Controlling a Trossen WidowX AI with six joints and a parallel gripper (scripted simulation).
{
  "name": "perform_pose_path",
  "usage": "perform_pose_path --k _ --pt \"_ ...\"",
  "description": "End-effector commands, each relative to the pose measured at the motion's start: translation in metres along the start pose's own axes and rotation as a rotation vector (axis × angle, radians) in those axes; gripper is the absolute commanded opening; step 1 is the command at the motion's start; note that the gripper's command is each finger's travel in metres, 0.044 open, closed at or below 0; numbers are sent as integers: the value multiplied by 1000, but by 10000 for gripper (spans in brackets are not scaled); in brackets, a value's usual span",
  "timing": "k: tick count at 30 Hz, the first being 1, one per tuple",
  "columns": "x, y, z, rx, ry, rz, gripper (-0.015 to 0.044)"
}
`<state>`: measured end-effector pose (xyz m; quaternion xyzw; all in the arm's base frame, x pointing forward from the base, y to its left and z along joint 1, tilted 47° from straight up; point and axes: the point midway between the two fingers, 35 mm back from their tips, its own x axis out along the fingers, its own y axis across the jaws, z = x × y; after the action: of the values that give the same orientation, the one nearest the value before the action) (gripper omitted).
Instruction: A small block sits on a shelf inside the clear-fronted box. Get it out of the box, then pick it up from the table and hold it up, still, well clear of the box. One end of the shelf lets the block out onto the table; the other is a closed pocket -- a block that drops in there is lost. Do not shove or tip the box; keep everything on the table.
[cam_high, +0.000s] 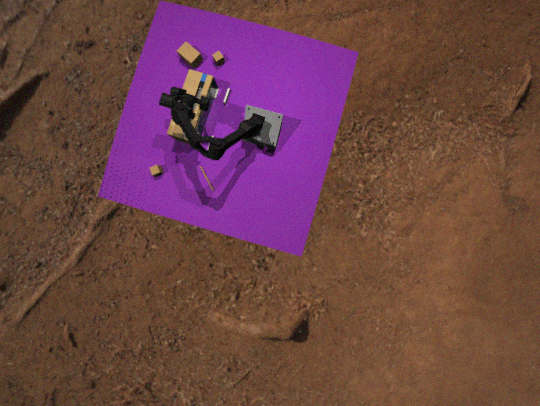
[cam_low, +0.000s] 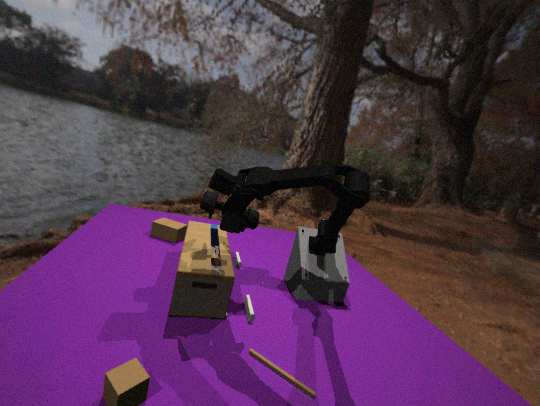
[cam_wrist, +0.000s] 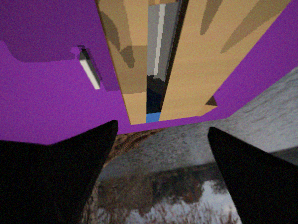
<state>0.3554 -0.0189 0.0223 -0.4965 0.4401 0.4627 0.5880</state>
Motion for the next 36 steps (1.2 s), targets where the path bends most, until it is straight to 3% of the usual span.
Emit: perform_pose_path --k 1,4,36 --pt "-36 34 64 -74 -287 171 400" --pt "-47 45 81 -81 -367 226 400" --pt "-18 46 109 -81 -366 225 400"
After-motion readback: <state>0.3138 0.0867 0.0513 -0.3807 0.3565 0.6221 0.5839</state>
